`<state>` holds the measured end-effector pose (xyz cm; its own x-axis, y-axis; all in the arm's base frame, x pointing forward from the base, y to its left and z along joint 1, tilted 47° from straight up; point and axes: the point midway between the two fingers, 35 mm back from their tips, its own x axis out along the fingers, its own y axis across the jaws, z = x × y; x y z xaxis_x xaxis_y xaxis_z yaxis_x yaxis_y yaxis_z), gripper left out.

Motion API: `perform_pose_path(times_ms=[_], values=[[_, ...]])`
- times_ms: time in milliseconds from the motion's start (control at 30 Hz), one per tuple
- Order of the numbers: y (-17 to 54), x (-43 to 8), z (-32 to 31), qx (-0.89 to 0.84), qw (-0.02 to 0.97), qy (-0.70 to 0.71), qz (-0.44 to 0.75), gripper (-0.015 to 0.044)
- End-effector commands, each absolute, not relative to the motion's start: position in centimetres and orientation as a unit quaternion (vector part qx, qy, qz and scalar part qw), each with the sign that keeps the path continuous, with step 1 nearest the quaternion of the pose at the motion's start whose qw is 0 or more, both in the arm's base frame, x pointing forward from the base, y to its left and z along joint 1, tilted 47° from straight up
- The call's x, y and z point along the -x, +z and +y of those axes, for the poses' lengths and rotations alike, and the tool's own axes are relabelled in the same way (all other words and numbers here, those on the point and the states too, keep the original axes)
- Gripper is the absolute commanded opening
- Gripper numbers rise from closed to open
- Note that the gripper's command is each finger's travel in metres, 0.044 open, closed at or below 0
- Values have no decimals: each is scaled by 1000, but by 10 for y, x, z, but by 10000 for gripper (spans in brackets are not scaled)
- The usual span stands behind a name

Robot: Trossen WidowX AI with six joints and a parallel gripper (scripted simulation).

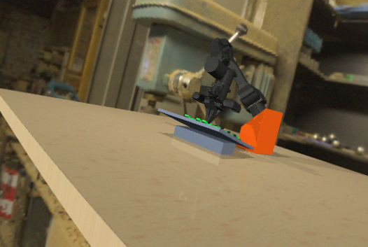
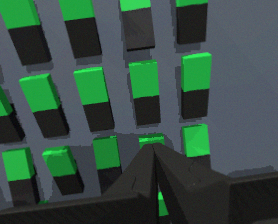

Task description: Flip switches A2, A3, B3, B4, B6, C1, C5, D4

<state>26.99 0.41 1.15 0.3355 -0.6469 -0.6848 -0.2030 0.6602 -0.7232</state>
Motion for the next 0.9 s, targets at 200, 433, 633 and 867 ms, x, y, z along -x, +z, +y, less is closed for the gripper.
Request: perform_pose_path(times_ms=[200,433,633,867], values=[[11,-270,3,385,721,-153,556,0],[10,-271,2,385,721,-153,556,0],[9,-271,2,385,721,-153,556,0],[9,-271,1,385,721,-153,556,0]])
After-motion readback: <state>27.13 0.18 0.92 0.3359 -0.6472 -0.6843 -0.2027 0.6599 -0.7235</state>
